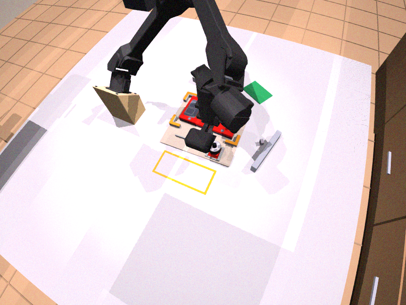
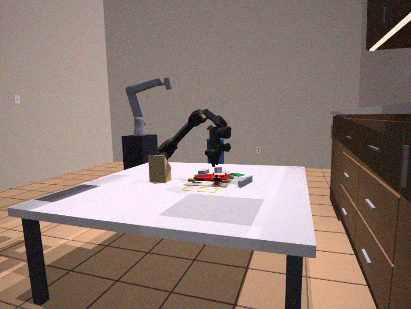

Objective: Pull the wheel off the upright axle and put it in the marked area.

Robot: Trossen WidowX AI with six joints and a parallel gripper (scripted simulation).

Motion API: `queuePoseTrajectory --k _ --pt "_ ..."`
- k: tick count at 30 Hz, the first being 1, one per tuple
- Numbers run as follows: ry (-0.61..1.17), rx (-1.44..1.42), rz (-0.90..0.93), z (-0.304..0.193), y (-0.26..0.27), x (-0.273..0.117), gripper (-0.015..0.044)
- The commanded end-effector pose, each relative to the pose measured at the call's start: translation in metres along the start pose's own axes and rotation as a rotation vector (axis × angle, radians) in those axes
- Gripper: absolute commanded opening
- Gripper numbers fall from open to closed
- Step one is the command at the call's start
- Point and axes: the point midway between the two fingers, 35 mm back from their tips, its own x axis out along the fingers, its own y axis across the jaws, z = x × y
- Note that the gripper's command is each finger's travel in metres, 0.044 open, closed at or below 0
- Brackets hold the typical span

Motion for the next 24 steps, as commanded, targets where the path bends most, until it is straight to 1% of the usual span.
queuePoseTrajectory --k 1,4,7,17,22,24 --pt "0.001 0.011 0.007 0.007 -0.001 0.002 0.03" --pt "0.001 0.011 0.007 0.008 -0.001 0.003 0.03" --pt "0.001 0.011 0.007 0.009 -0.001 0.013 0.03" --pt "0.0 0.011 0.01 0.007 0.001 0.073 0.03" --pt "0.0 0.011 0.011 0.006 0.002 0.076 0.03" --pt "0.006 0.004 0.008 0.006 0.002 0.072 0.0247"
